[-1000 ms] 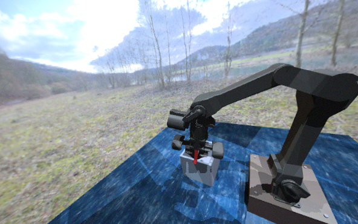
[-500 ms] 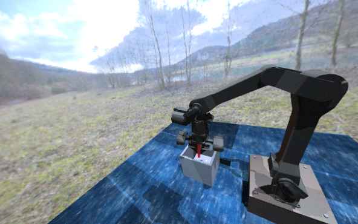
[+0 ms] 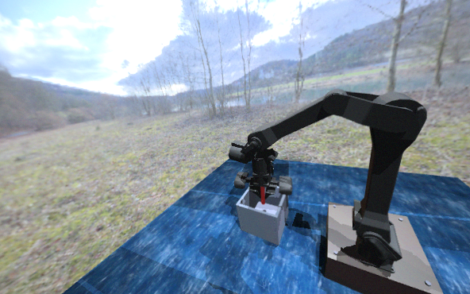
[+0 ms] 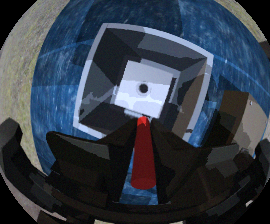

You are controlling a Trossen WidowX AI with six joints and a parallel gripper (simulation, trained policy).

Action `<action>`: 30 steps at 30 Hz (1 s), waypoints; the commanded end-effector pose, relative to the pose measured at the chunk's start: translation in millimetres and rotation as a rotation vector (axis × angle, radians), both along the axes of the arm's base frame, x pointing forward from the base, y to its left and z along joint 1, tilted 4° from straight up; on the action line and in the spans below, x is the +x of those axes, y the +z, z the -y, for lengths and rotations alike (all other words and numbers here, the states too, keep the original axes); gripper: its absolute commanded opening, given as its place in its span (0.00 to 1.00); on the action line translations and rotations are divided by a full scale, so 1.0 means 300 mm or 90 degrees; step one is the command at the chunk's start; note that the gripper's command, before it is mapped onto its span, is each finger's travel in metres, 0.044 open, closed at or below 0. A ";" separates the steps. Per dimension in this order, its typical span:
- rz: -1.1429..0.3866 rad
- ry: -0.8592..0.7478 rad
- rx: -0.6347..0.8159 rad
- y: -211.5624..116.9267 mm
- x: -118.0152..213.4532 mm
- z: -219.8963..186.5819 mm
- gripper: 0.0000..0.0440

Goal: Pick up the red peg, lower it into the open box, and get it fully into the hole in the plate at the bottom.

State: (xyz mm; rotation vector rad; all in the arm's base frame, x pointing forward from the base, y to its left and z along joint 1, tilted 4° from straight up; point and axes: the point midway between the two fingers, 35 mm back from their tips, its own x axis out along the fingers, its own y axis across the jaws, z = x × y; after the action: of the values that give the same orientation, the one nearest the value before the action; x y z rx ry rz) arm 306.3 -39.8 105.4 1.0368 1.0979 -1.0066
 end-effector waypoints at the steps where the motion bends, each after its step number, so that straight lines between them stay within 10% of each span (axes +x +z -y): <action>1: -0.015 0.000 0.005 -0.040 0.004 0.020 0.00; 30: -0.039 0.032 0.029 -0.260 0.067 0.105 0.00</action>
State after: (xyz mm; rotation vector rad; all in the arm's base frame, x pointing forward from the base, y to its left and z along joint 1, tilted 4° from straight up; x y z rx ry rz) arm 327.3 -70.3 37.8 1.0255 1.1736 -0.9842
